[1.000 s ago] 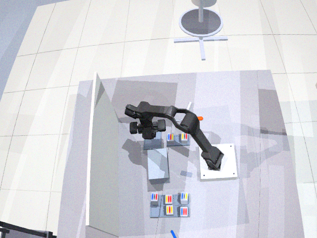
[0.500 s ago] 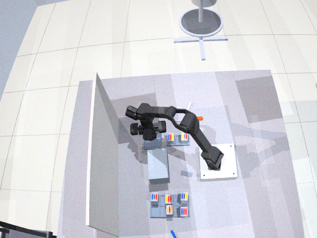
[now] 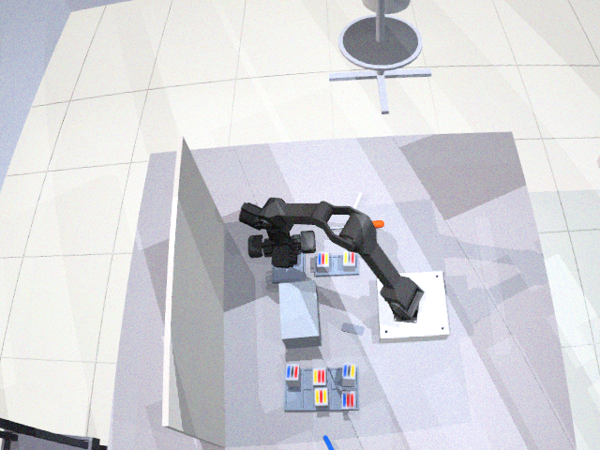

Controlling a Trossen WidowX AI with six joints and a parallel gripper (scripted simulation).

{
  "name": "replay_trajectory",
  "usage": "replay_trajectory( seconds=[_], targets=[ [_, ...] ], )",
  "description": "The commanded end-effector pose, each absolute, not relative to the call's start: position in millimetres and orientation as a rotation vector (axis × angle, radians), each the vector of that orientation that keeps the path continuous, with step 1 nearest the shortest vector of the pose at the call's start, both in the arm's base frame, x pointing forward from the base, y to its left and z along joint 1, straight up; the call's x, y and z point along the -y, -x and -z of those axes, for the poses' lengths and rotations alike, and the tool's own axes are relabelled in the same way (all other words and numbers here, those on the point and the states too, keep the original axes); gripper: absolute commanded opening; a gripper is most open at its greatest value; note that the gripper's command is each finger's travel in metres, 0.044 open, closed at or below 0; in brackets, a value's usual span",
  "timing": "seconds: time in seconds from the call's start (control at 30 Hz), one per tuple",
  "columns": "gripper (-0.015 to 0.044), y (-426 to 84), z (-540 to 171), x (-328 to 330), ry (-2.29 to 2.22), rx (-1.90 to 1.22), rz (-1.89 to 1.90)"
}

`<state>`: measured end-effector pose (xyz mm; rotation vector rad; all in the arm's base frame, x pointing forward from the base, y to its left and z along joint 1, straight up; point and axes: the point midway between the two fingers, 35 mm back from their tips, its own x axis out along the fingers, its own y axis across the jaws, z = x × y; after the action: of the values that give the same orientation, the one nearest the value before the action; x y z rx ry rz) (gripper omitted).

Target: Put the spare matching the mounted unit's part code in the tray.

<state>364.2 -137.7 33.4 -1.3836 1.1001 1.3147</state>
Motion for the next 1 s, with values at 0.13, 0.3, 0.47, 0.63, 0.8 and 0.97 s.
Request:
replay_trajectory(
  seconds=[0.13, 0.3, 0.47, 0.63, 0.8, 0.97],
  targets=[
    [0.0, -362.0, -24.2, 137.4, 1.384, -1.101, -1.322],
    [0.0, -361.2, -20.2, 137.1, 1.384, -1.101, -1.322],
    [0.0, -360.4, -16.2, 136.8, 1.384, -1.101, -1.322],
    [0.0, -359.7, -12.7, 136.6, 1.384, -1.101, -1.322],
    [0.0079, -360.9, -16.0, 136.6, 1.383, -1.101, -1.316],
    [0.021, -360.9, -16.0, 136.6, 1.383, -1.101, -1.316]
  ],
)
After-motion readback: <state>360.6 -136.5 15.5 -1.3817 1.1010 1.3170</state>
